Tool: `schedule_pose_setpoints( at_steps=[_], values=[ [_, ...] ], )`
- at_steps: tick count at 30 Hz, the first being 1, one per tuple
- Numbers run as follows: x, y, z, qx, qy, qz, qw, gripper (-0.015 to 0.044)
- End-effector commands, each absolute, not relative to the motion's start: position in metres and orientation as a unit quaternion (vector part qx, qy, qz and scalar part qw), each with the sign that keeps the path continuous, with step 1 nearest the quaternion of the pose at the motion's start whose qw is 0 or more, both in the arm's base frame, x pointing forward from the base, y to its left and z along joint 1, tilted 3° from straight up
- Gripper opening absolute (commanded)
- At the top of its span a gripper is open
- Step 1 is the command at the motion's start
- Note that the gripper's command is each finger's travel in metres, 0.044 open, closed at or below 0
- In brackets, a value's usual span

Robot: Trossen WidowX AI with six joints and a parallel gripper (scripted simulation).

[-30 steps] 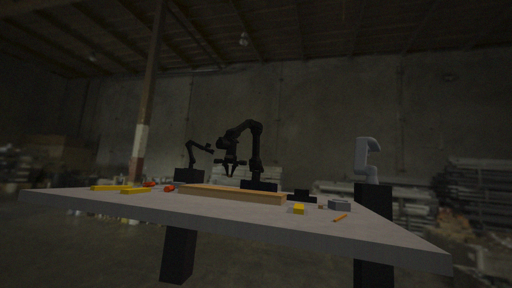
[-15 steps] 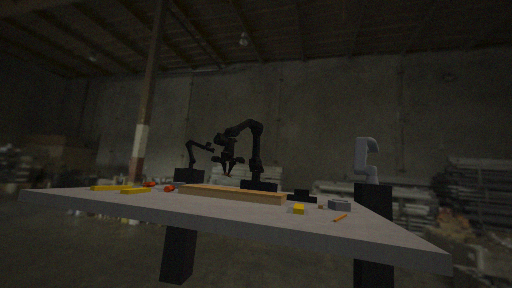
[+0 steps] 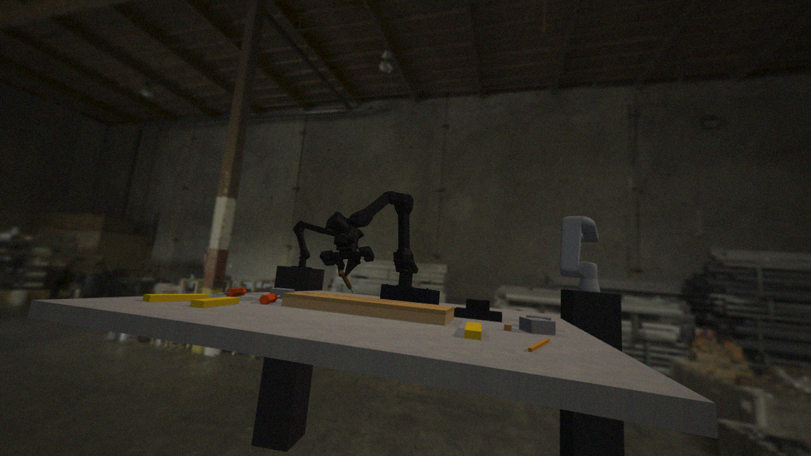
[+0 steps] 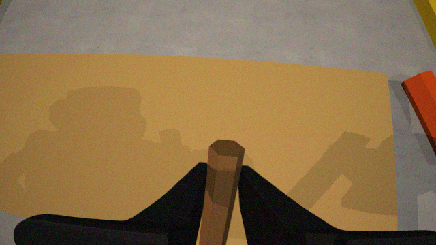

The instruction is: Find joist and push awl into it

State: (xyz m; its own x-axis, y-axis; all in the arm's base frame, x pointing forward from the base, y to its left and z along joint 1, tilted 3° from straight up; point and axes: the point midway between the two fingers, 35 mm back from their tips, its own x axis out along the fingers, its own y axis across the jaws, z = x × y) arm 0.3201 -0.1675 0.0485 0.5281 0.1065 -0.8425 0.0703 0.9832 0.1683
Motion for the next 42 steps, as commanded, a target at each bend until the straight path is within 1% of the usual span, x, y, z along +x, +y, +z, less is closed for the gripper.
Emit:
schedule_pose_setpoints(
  at_steps=[1,14,29,33,42],
  values=[
    [0.332,-0.178,0.051,0.105,0.424,0.018,0.9,0.0],
    [0.347,-0.209,0.079,0.099,0.248,0.051,0.962,0.0],
    [0.328,-0.221,0.114,0.022,0.083,0.121,0.989,0.0],
    [0.32,-0.22,0.12,-0.002,0.054,0.139,0.989,0.0],
    [0.319,-0.22,0.119,-0.003,0.053,0.14,0.989,0.0]
  ],
)
